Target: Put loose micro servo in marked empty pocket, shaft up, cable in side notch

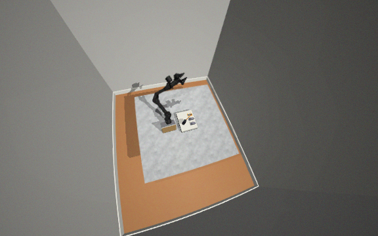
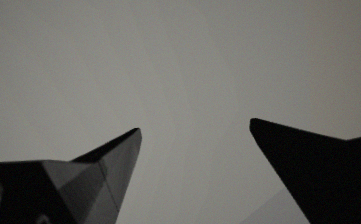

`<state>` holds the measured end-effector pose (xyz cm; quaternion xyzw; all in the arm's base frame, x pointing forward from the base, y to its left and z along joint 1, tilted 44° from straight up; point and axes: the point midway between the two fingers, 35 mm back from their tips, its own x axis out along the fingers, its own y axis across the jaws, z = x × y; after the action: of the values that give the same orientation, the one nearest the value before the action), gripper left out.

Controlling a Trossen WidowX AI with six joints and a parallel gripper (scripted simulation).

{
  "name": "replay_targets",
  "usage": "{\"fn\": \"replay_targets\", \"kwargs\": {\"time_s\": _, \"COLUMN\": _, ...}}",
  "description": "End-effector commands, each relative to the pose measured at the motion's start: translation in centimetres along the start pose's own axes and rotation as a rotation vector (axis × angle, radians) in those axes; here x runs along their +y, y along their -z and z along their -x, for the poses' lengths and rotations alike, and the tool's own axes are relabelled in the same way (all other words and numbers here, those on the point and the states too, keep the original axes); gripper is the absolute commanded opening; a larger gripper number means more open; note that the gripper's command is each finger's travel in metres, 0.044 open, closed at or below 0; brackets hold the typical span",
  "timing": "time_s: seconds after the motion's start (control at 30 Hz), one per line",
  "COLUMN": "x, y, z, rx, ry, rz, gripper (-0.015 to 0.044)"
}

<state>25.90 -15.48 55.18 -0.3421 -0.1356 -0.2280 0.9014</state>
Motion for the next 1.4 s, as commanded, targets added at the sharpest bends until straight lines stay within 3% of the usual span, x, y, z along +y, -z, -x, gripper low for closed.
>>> {"fn": "replay_targets", "kwargs": {"time_s": 0.0, "x": 2.4, "y": 4.6, "z": -1.1, "rx": 0.118, "ry": -0.091, "rz": 0.013, "gripper": 0.044}}
{"fn": "replay_targets", "kwargs": {"time_s": 0.3, "x": 7.6, "y": 13.4, "z": -1.5, "rx": 0.341, "ry": -0.295, "rz": 0.024, "gripper": 0.044}}
{"fn": "replay_targets", "kwargs": {"time_s": 0.6, "x": 13.1, "y": 21.2, "z": 0.5, "rx": 0.541, "ry": -0.522, "rz": 0.013, "gripper": 0.044}}
{"fn": "replay_targets", "kwargs": {"time_s": 0.97, "x": 19.8, "y": 28.5, "z": 5.4, "rx": 0.74, "ry": -0.836, "rz": -0.042, "gripper": 0.044}}
{"fn": "replay_targets", "kwargs": {"time_s": 1.37, "x": 26.2, "y": 32.9, "z": 12.7, "rx": 0.9, "ry": -1.19, "rz": -0.166, "gripper": 0.044}}
